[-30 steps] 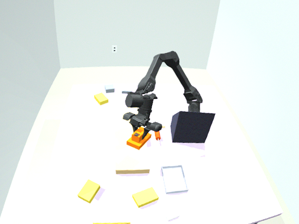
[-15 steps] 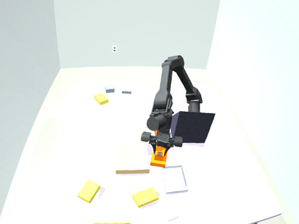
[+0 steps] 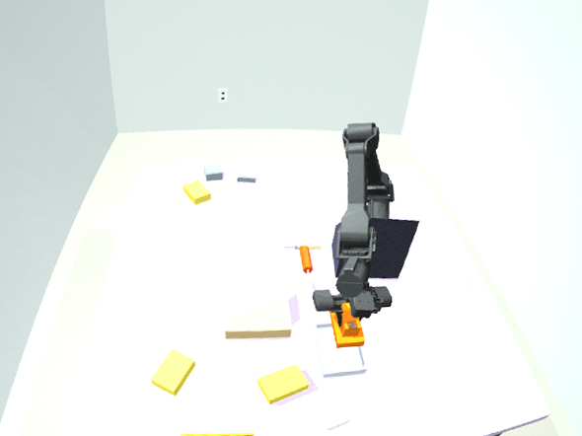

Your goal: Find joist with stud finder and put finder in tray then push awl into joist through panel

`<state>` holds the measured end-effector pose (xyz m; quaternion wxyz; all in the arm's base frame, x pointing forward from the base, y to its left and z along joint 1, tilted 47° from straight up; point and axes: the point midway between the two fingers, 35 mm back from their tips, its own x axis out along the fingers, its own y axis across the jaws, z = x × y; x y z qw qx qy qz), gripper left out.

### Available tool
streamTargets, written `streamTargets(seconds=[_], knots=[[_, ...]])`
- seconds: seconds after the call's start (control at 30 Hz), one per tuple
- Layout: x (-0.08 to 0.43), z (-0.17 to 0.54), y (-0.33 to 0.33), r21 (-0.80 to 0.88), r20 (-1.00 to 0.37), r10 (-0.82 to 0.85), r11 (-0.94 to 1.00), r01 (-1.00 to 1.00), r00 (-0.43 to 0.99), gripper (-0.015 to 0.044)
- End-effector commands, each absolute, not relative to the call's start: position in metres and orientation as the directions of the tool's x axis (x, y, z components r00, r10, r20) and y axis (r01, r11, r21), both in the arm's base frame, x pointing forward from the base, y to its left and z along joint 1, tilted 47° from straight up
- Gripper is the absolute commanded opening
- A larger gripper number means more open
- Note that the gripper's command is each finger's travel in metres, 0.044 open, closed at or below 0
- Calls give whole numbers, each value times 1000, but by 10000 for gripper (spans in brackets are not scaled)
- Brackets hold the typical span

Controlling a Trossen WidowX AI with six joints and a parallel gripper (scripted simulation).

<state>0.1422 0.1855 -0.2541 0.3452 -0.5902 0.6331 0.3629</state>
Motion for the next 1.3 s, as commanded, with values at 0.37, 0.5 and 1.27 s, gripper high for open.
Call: streamTargets(seconds=[0.37,0.5,1.27], knots=[[141,-274,177,56,-872,-485,25,-998,-62,0],[141,-280,171,56,-872,-486,25,-998,-61,0],[138,-314,135,55,-871,-488,26,-998,-61,0]])
